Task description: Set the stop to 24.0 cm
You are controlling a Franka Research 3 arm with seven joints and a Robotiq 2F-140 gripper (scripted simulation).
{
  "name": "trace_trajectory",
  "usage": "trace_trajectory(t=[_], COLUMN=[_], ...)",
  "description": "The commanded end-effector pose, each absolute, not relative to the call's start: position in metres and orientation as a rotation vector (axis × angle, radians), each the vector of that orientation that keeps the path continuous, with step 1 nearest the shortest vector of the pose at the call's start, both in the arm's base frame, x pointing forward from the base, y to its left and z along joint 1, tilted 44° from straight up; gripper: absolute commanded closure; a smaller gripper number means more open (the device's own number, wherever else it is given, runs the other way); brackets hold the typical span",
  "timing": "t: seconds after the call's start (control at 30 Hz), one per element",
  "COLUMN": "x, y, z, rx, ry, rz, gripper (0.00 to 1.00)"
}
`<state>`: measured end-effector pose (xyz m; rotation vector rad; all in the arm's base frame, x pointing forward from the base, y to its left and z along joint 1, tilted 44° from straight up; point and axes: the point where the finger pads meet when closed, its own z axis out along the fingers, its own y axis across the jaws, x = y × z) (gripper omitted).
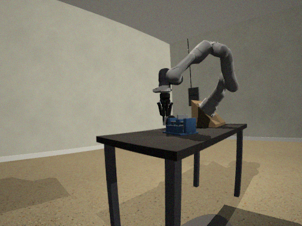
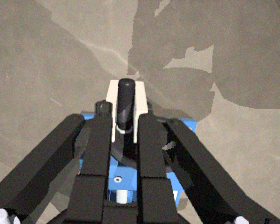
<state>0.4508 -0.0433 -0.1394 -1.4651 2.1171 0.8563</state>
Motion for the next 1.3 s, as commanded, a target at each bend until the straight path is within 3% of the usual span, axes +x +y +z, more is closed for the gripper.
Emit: trace_trajectory(t=[0.0,1.27], x=[0.445,0.407], y=[-0.036,-0.023], z=[-0.145,-0.138], rx=[-1.471,-1.471], ry=[2.112,2.112], rz=[0.860,0.860], gripper=[0.96,0.96])
